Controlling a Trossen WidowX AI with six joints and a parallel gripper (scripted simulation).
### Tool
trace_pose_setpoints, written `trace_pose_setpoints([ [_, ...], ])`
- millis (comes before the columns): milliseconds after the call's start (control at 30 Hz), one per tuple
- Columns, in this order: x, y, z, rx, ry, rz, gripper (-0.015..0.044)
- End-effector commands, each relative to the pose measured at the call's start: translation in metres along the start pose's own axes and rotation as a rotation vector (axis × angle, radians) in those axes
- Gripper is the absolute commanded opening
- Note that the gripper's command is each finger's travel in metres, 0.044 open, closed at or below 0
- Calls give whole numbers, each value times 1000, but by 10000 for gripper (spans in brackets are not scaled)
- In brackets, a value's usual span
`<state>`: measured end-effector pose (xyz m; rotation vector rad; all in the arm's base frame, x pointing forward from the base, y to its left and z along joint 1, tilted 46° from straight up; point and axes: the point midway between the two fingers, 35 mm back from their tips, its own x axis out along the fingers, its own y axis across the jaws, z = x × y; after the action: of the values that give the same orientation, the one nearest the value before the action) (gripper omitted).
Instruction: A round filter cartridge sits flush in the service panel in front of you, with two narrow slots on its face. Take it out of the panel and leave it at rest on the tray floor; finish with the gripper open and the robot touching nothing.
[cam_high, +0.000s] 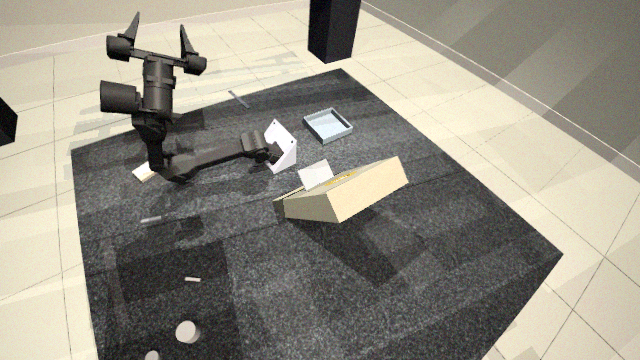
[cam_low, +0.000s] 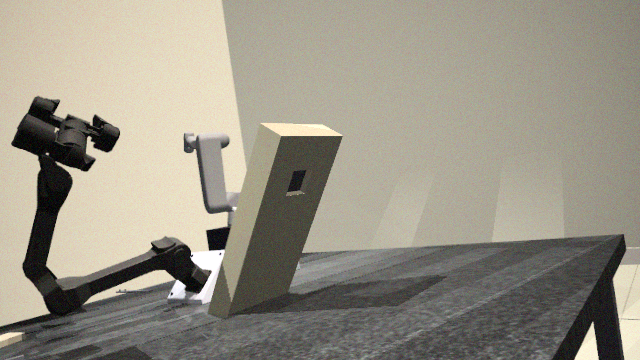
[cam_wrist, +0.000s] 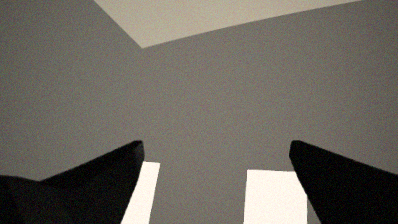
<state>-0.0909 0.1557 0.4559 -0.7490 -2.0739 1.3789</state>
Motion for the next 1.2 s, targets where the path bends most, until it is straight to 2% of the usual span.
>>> trace_pose_setpoints([
  [0,1,1,-2,14,9,5,374],
  [200,9,57,-75,439,326,156,216],
  [367,-2,121,-129,787,666,285,93],
  [633,-57,223,-175,1170,1305,455,93],
  [733,-89,257,-182,1235,1607,507,93],
  [867,-135,288,-183,1199,2017,549,93],
  [967,-167,299,-183,1070,2301,556,93],
  [1100,-210,300,-187,646,2672,517,93],
  [1167,-218,297,-191,468,2736,492,93],
])
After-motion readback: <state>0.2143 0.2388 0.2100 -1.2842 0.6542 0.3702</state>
